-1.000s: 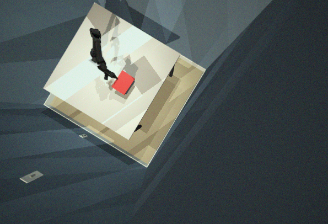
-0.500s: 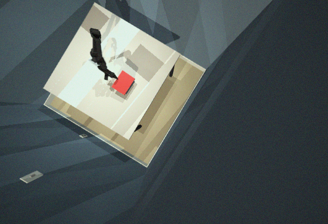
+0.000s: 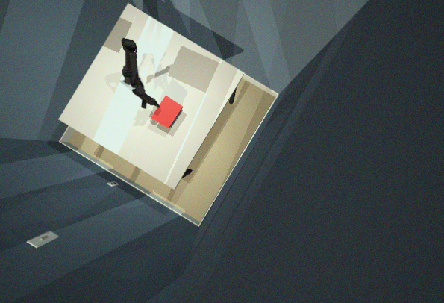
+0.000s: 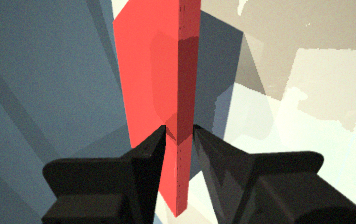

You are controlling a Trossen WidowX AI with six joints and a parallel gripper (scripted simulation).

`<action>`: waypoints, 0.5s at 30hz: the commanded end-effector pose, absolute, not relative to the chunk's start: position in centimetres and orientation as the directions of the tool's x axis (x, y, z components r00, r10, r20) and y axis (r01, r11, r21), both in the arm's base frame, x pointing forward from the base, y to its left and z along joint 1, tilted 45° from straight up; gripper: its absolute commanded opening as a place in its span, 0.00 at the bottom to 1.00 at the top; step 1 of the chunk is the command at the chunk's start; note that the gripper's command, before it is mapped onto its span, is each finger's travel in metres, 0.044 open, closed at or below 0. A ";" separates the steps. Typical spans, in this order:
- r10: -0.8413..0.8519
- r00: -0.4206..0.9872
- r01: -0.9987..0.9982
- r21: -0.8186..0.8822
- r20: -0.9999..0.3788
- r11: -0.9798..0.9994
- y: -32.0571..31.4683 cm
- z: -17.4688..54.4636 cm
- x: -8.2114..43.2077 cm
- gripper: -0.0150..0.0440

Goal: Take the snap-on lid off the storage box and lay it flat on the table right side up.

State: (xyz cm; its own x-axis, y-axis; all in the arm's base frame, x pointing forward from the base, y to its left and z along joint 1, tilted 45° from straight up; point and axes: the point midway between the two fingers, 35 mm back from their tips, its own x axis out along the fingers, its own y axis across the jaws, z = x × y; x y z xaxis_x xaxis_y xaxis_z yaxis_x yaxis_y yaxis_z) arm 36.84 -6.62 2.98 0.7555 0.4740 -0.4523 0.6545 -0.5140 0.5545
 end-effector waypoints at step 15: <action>0.472 0.755 0.655 0.551 -0.454 -0.517 -7.2 3.6 36.9 0.25</action>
